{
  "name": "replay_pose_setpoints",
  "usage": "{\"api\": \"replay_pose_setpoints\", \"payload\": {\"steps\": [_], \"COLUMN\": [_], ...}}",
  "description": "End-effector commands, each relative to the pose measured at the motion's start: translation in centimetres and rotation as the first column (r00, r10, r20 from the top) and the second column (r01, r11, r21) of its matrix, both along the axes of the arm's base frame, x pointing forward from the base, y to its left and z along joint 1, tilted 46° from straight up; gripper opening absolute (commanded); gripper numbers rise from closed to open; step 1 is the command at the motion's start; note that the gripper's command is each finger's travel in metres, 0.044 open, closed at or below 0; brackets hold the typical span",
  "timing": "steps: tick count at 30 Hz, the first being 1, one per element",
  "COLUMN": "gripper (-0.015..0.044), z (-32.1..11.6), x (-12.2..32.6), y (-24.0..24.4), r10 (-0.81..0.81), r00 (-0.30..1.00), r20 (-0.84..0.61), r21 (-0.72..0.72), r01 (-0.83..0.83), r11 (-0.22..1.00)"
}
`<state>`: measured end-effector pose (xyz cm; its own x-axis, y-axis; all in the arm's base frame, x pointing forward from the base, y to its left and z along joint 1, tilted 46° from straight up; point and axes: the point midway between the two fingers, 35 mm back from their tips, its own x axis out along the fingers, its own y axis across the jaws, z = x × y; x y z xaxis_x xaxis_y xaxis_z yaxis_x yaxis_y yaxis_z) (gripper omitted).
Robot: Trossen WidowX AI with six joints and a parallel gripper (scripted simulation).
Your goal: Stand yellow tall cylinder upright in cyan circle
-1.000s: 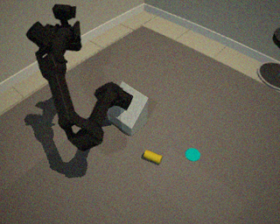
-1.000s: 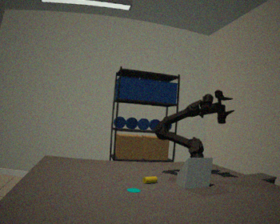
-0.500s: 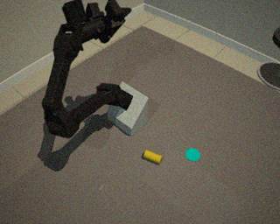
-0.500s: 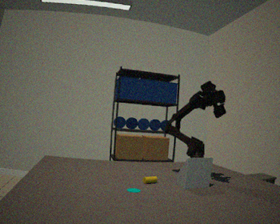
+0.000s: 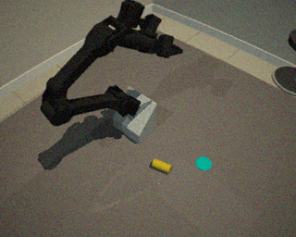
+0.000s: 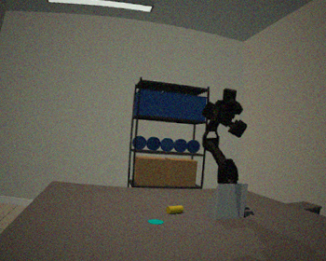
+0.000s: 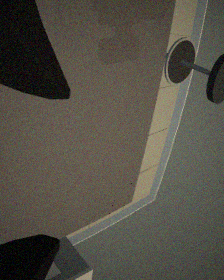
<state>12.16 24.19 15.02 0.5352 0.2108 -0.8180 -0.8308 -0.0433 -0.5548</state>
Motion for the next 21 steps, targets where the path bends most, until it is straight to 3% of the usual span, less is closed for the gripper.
{"api": "replay_pose_setpoints", "payload": {"steps": [1, 10, 21], "gripper": [0.0309, 0.0309, 0.0309], "z": [-0.7, -2.9, -4.9], "x": [3.2, 9.4, 12.9], "y": [-1.9, -9.1, -19.8], "r10": [-0.19, -0.615, -0.927], "r00": [0.982, 0.787, 0.349], "r20": [0.003, 0.036, 0.135], "r21": [-0.038, -0.144, -0.245], "r01": [0.19, 0.613, 0.918], "r11": [0.981, 0.776, 0.31]}}
